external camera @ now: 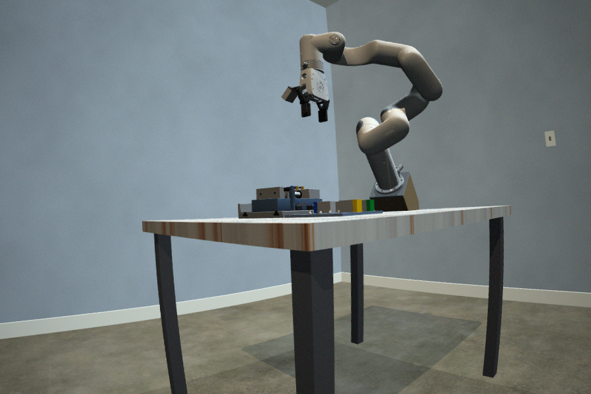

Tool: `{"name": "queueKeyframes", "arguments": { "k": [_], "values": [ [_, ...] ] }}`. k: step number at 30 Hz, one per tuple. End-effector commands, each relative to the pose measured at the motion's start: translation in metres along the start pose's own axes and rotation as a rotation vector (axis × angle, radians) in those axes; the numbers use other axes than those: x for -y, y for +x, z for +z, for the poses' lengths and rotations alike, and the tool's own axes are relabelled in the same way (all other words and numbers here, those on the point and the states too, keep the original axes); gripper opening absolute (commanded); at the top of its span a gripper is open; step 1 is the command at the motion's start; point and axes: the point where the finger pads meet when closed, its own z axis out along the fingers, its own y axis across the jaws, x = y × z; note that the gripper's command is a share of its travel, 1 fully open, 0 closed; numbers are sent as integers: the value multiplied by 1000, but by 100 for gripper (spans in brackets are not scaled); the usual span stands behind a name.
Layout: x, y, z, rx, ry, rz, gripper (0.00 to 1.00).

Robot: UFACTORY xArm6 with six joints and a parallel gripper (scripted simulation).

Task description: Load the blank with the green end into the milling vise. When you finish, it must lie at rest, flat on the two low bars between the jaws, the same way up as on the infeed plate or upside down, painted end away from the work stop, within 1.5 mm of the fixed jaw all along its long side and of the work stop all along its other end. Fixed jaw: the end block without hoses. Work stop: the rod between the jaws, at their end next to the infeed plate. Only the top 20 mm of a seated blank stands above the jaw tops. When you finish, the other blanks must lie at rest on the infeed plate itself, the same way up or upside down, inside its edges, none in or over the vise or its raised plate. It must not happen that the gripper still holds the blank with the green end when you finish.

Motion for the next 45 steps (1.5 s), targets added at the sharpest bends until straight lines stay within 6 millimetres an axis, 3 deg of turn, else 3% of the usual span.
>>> {"name": "queueKeyframes", "arguments": {
  "k": [1, 7, 16, 23, 24, 33, 45],
  "values": [
    [-9, -8, -3, 8, 12, -1, 100],
    [-12, -12, -3, -9, -7, 0, 100],
    [-49, -47, -7, 9, 12, 0, 100],
    [-49, -47, -7, 9, 12, 0, 100],
    [-49, -49, -7, -43, -78, -7, 100],
    [-70, -67, -10, 9, 12, 0, 100],
    [-66, -64, -10, -7, 0, -2, 100]
  ]
}}
